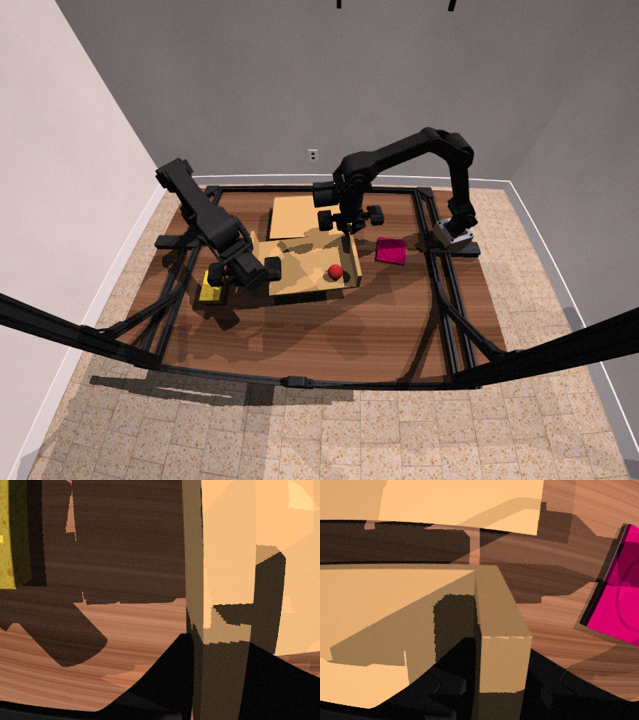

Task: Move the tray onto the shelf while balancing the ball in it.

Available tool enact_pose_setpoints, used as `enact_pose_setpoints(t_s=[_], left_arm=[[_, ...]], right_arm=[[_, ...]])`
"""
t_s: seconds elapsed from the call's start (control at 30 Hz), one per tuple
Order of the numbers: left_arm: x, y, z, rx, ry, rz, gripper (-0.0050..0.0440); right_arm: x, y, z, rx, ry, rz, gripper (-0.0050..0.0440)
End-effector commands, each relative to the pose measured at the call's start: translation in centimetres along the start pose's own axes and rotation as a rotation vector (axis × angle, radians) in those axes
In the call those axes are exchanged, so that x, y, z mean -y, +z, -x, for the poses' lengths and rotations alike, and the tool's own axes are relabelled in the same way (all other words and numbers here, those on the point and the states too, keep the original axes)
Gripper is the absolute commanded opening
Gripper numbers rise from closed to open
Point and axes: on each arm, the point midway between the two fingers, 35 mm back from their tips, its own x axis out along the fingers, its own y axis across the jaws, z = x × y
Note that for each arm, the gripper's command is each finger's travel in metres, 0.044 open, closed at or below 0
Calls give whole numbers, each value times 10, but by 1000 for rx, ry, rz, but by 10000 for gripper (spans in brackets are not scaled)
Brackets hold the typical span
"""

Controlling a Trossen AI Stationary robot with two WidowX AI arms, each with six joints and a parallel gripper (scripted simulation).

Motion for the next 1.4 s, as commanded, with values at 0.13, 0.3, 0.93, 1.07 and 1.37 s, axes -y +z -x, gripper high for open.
enact_pose_setpoints(t_s=[0.13, 0.3, 0.93, 1.07, 1.37], left_arm=[[0, 3, 3, -17, 4, -1, 20], [0, 5, 2, -8, -1, -1, 20], [1, 11, -1, 17, -6, -1, 20], [2, 14, 3, -14, 2, -1, 20], [2, 16, 4, -26, 4, -1, 20]], right_arm=[[0, 2, 0, -15, 6, 0, 20], [1, 4, 1, -6, 2, 0, 20], [2, 10, 4, 20, -3, 0, 20], [2, 13, 0, -12, 5, 0, 20], [3, 15, -1, -24, 7, 0, 20]])
